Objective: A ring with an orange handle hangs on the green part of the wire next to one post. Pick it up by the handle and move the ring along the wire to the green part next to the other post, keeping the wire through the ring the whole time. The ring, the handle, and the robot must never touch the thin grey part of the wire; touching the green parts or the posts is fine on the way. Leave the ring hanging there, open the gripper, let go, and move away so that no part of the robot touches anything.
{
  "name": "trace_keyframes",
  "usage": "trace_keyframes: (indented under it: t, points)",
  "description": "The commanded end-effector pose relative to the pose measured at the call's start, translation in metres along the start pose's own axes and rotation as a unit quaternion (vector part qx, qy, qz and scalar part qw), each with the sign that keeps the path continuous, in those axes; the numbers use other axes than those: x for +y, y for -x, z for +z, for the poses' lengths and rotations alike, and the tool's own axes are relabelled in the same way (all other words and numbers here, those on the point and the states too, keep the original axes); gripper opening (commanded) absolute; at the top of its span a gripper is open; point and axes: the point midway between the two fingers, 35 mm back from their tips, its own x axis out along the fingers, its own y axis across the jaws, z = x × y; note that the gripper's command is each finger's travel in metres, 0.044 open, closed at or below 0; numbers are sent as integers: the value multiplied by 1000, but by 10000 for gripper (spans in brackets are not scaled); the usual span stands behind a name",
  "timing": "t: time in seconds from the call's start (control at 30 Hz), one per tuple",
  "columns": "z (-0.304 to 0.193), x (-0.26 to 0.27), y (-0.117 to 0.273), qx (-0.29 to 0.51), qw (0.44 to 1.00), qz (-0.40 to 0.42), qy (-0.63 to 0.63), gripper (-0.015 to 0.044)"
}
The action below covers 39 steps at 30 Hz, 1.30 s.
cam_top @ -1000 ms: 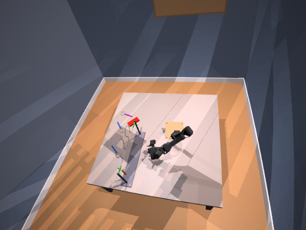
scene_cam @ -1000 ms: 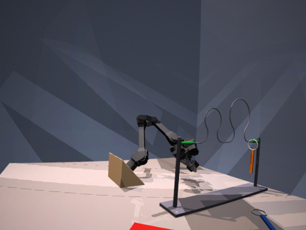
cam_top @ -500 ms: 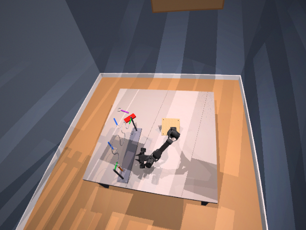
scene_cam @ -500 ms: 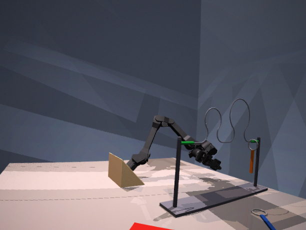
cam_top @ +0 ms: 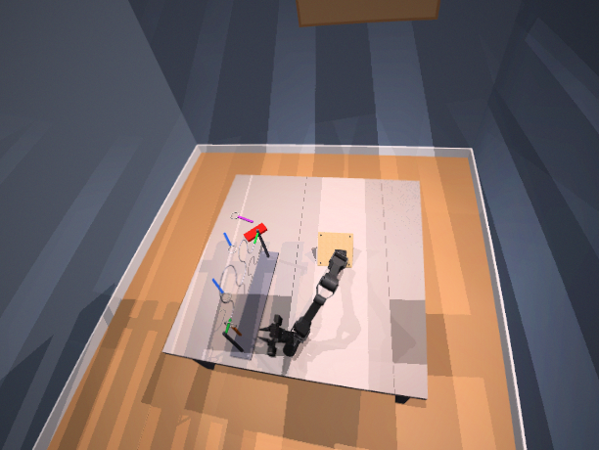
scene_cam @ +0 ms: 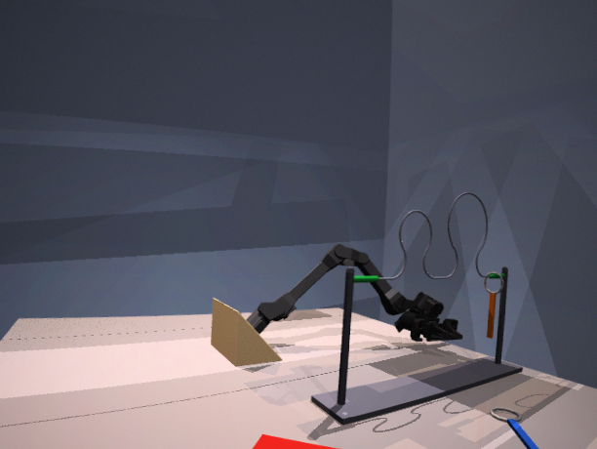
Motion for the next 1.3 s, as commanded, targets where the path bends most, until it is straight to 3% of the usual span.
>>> trace_keyframes:
  t: [0.0, 0.27, 0.53, 1.27]
  points:
    - [-14, 20, 2, -20, 999, -4, -41, 160]
    - [-13, 20, 1, -20, 999, -4, -41, 160]
    - [38, 22, -43, -22, 999, -2, -40, 160]
    - [40, 25, -68, -23, 999, -2, -40, 160]
